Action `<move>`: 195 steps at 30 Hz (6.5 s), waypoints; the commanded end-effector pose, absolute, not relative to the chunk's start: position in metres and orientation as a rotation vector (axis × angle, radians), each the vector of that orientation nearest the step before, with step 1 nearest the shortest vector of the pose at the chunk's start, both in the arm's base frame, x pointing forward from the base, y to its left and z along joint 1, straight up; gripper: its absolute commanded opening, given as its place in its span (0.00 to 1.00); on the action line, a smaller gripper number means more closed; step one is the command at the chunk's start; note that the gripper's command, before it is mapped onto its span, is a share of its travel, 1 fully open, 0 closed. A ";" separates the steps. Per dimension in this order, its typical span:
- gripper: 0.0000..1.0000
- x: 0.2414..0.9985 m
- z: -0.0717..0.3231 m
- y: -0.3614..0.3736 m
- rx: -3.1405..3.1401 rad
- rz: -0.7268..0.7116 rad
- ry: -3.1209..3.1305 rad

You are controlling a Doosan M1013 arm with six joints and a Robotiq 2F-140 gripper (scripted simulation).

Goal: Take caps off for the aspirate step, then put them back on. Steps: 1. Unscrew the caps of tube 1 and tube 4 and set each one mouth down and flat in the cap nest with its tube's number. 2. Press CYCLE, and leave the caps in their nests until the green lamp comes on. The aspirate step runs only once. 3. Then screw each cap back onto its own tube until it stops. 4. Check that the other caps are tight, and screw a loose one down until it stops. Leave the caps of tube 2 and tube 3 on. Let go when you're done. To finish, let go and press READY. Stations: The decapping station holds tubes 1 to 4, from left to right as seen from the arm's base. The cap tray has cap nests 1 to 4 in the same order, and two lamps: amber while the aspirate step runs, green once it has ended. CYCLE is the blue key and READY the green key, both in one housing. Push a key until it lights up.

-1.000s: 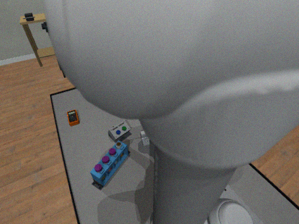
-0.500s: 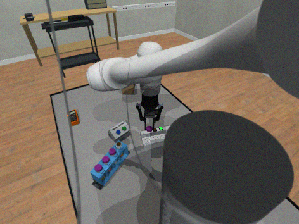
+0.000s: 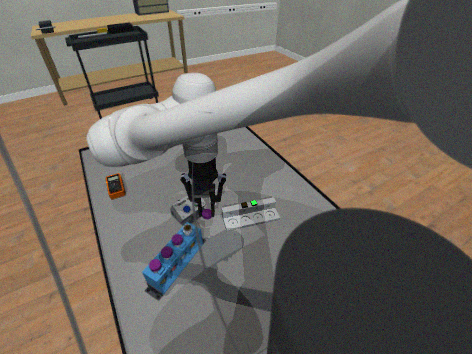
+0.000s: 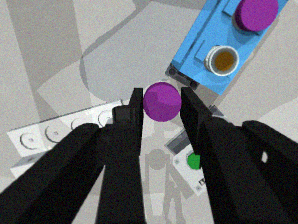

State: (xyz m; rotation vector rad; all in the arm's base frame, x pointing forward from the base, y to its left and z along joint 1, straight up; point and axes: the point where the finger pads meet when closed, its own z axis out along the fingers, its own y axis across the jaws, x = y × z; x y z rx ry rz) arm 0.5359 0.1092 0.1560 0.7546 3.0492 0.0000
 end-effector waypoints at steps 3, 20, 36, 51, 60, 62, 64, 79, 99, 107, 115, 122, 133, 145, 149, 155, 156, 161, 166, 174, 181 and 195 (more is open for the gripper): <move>0.30 0.538 0.156 0.157 0.755 -0.002 3.048; 0.30 0.539 0.144 0.182 0.755 -0.002 3.048; 0.30 0.539 0.131 0.182 0.755 -0.002 3.048; 0.30 0.539 0.127 0.182 0.755 -0.002 3.048; 0.30 0.539 0.122 0.182 0.755 -0.002 3.048; 0.30 0.539 0.121 0.182 0.755 -0.002 3.048; 0.30 0.539 0.121 0.182 0.755 -0.002 3.048; 0.41 0.539 0.121 0.182 0.755 -0.002 3.048; 0.41 0.539 0.119 0.182 0.953 -0.002 2.992; 0.41 0.539 0.115 0.182 0.953 -0.002 2.992; 0.30 0.539 0.114 0.182 0.953 -0.002 2.992; 0.30 0.539 0.114 0.182 0.953 -0.002 2.992; 0.30 0.539 0.114 0.182 1.150 -0.001 2.922; 0.30 0.539 0.114 0.182 1.708 -0.001 2.635; 0.30 0.539 0.114 0.182 1.837 -0.001 2.546; 0.30 0.539 0.114 0.182 2.025 0.000 2.399; 0.30 0.539 0.114 0.182 2.025 0.000 2.399; 0.41 0.539 0.113 0.182 2.025 0.000 2.399; 0.41 0.539 0.113 0.182 2.025 0.000 2.399; 0.41 0.539 0.114 0.182 1.928 -0.001 2.478; 0.41 0.539 0.114 0.182 1.563 -0.001 2.723; 0.41 0.539 0.114 0.182 0.953 -0.002 2.992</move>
